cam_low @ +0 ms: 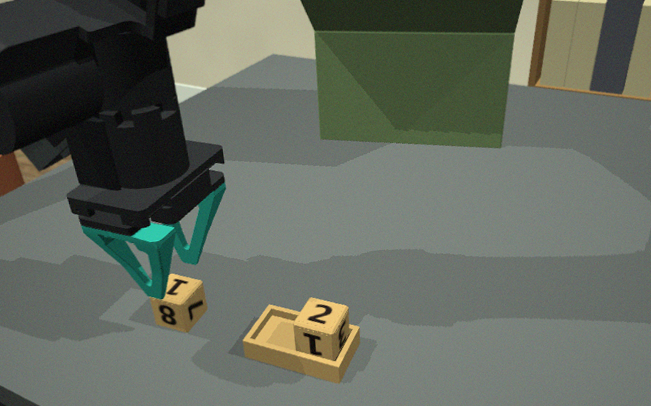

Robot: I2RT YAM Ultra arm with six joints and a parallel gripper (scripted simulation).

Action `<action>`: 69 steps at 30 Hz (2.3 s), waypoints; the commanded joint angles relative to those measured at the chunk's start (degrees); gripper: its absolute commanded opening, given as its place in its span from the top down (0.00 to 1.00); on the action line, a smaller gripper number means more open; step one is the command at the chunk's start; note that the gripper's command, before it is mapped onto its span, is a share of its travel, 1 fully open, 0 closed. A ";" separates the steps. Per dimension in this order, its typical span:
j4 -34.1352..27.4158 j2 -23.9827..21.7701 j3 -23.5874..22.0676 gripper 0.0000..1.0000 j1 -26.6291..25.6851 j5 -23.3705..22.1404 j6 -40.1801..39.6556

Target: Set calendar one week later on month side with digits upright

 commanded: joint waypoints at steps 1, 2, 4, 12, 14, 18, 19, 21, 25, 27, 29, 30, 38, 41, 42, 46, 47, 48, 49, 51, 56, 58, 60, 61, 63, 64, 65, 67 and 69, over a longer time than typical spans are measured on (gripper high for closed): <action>0.04 -0.34 0.00 0.53 -0.25 0.22 0.03; 0.04 -0.34 0.00 0.53 -0.25 0.22 0.03; 0.04 -0.34 0.00 0.53 -0.25 0.22 0.03; 0.04 -0.34 0.00 0.53 -0.25 0.22 0.03; 0.04 -0.34 0.00 0.53 -0.25 0.22 0.03; 0.04 -0.34 0.00 0.53 -0.25 0.22 0.03; 0.04 -0.34 0.00 0.53 -0.25 0.22 0.03; 0.04 -0.34 0.00 0.53 -0.25 0.22 0.03; 0.04 -0.34 0.00 0.53 -0.25 0.22 0.03; 0.04 -0.34 0.00 0.53 -0.25 0.22 0.03; 0.04 -0.34 0.00 0.53 -0.25 0.22 0.03; 0.04 -0.34 0.00 0.53 -0.25 0.22 0.03; 0.13 -0.22 0.04 0.53 -0.22 0.24 0.06; 0.45 0.21 0.19 0.53 -0.09 0.34 0.16; 0.61 0.44 0.27 0.53 -0.02 0.39 0.21; 1.51 1.68 0.71 0.53 0.35 0.65 0.49; 1.78 2.06 0.85 0.53 0.46 0.73 0.57; 2.05 2.45 1.00 0.53 0.58 0.81 0.66; 2.32 2.85 1.16 0.53 0.69 0.89 0.75; 2.85 3.63 1.47 0.53 0.92 1.06 0.91; 3.55 4.69 1.92 0.53 1.21 1.27 1.14; 3.90 5.25 2.16 0.53 1.37 1.38 1.25; 4.16 5.66 2.34 0.53 1.48 1.46 1.33; 4.25 5.80 2.40 0.53 1.52 1.49 1.36; 4.35 5.98 2.48 0.53 1.57 1.52 1.40; 4.38 6.01 2.50 0.53 1.58 1.53 1.41; 4.39 6.03 2.50 0.53 1.58 1.53 1.41; 4.39 6.03 2.50 0.53 1.58 1.53 1.41; 4.39 6.03 2.50 0.53 1.58 1.53 1.41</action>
